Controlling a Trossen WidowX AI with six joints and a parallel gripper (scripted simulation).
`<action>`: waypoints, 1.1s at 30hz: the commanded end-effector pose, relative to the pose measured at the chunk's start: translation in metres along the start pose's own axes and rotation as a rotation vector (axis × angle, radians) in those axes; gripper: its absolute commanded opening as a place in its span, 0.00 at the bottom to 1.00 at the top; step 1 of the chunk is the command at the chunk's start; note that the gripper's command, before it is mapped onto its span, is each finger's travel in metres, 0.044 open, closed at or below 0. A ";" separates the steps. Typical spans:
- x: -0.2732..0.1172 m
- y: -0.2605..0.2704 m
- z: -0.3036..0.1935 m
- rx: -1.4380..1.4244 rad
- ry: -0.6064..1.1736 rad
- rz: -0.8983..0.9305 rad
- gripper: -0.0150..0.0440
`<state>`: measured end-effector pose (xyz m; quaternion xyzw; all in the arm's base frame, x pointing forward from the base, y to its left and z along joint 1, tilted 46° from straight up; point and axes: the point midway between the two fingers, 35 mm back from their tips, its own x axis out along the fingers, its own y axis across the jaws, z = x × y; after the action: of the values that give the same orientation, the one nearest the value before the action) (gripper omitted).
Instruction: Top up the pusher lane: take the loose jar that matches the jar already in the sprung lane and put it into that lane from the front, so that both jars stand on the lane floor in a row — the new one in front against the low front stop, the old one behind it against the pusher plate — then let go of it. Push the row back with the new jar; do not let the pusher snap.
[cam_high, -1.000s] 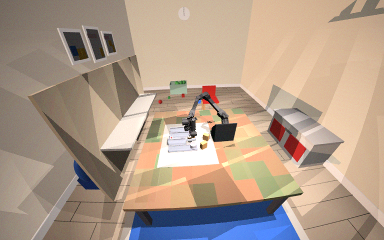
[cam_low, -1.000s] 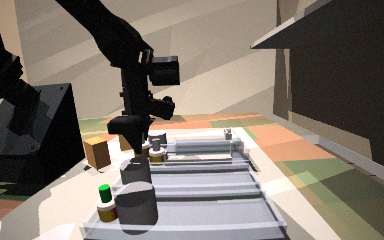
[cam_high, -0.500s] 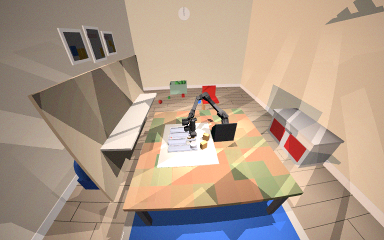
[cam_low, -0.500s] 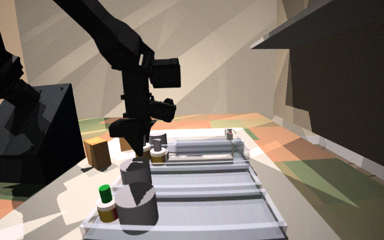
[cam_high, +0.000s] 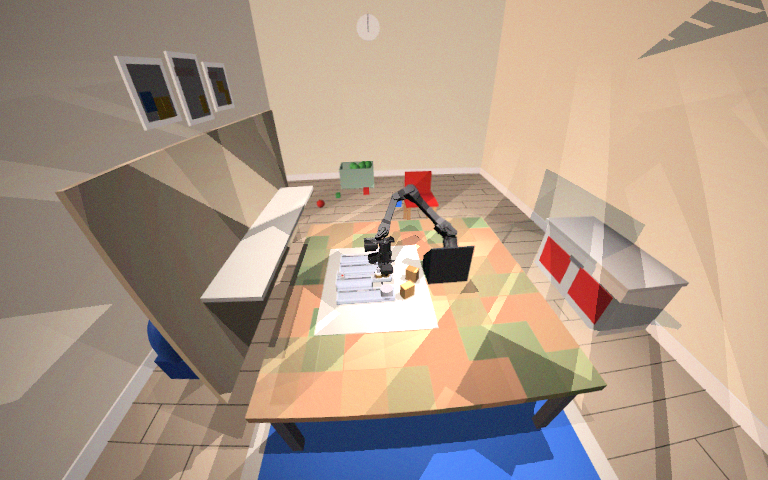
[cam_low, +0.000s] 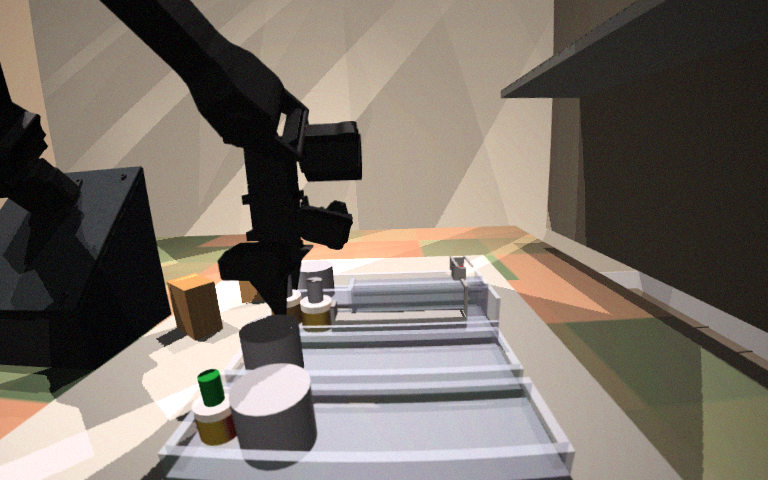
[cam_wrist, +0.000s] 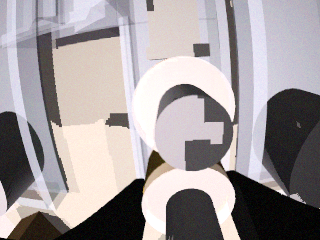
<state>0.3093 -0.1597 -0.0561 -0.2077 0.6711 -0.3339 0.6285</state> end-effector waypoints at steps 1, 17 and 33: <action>0.002 -0.001 0.002 0.004 -0.009 -0.005 0.25; 0.008 -0.001 0.001 0.004 -0.009 -0.006 0.25; 0.009 -0.001 -0.002 0.003 -0.009 -0.006 0.25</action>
<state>0.3053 -0.1649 -0.0623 -0.2081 0.6701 -0.3339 0.6294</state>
